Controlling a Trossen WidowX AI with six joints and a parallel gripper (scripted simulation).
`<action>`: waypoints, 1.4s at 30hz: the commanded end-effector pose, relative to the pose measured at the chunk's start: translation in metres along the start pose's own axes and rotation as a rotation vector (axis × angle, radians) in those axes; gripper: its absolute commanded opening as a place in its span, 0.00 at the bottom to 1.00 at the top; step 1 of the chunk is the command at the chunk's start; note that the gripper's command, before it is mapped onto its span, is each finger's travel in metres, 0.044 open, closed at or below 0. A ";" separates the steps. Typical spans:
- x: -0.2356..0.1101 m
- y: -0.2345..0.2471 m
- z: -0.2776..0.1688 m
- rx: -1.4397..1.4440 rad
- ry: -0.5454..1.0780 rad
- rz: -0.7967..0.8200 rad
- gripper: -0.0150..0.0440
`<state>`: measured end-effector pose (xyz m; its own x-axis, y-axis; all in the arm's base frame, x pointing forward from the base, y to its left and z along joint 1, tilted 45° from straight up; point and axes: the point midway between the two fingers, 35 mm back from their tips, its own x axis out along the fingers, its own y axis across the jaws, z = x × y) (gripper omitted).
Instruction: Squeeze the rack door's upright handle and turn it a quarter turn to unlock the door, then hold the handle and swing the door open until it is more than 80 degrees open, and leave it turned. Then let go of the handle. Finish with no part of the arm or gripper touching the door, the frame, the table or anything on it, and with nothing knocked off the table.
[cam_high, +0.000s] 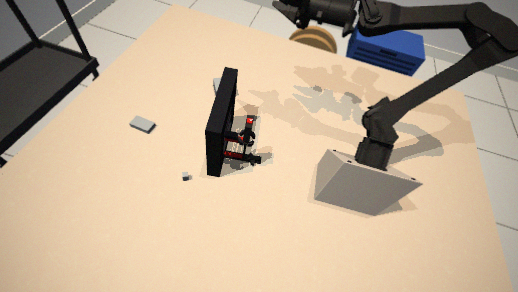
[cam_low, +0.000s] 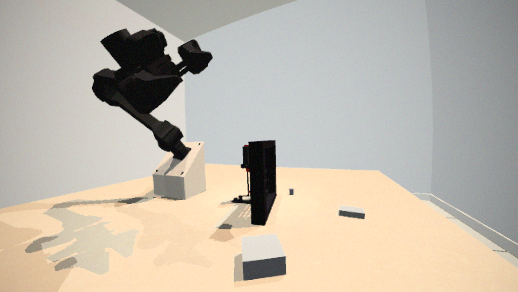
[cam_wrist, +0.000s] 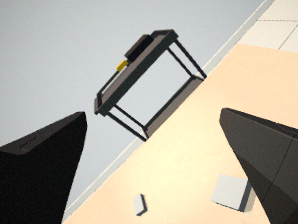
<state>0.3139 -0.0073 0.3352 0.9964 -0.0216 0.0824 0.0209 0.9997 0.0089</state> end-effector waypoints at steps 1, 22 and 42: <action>0.001 0.000 -0.001 0.001 0.005 0.000 0.89; 0.035 0.055 -0.114 0.056 0.554 0.012 0.75; 0.010 0.093 -0.209 -0.148 1.074 -0.112 0.75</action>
<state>0.3463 0.0836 0.1356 0.5796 -0.1342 -0.8037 0.0543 0.9905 -0.1262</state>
